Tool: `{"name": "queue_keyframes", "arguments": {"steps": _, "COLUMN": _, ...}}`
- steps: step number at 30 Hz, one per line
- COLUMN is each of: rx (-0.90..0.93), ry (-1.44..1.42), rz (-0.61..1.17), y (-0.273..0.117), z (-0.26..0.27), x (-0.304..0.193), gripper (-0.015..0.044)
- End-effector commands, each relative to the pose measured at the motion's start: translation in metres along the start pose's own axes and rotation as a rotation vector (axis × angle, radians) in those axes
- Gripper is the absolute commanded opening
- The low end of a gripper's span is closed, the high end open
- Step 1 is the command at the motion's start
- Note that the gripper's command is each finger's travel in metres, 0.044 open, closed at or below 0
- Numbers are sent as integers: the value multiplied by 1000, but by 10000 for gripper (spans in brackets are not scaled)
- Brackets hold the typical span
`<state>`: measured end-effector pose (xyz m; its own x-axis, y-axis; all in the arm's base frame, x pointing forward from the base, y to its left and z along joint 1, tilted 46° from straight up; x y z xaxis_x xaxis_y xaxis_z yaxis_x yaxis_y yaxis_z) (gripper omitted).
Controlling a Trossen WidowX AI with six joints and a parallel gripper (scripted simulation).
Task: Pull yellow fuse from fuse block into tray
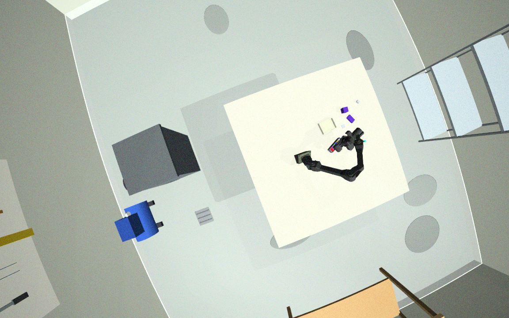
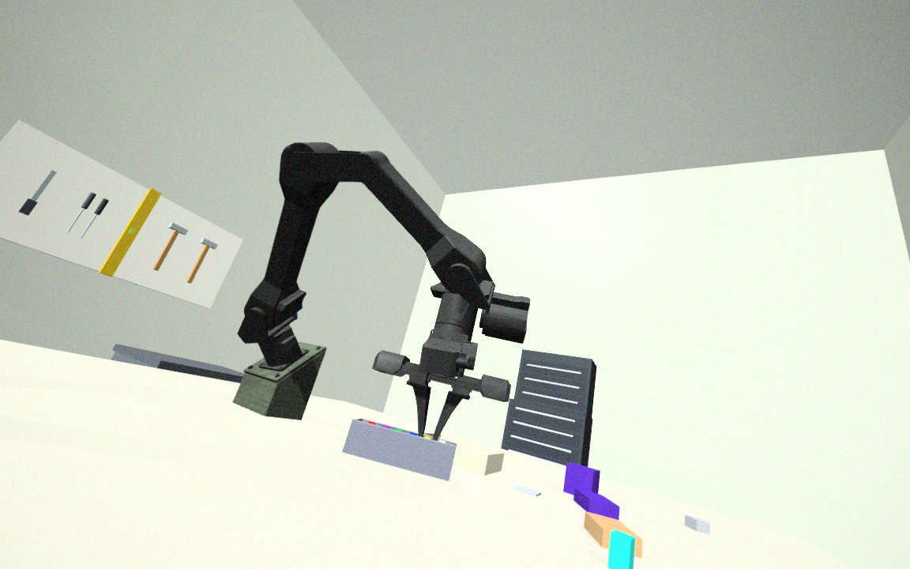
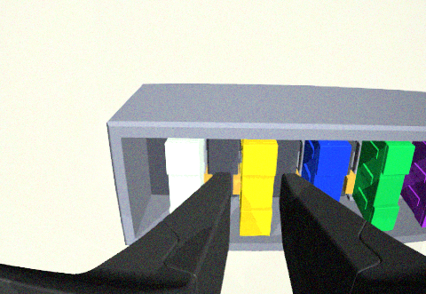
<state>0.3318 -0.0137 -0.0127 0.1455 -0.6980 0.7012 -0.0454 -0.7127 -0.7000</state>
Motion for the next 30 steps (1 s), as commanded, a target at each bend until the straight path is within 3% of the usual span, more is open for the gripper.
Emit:
{"name": "queue_keyframes", "arguments": {"steps": 1, "rx": 0, "ry": 0, "rz": 0, "y": 0, "z": 0, "x": 0, "gripper": 54}}
{"name": "queue_keyframes", "arguments": {"steps": 9, "rx": 0, "ry": 0, "rz": 0, "y": 0, "z": 0, "x": 0, "gripper": 1}}
{"name": "queue_keyframes", "arguments": {"steps": 30, "rx": 1, "ry": -1, "rz": 0, "y": -9, "z": 1, "x": 0, "gripper": 0}}
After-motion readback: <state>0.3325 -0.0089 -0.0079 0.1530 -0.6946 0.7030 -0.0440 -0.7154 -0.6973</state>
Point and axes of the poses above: the point midway between the two fingers, 35 mm back from their tips, its own y axis out along the fingers, its own z axis across the jaws, x = y × z, the point moved 2 cm from there along -y, back along the fingers, and after that the axes turned 15 degrees about y, right-handed, at the moved point
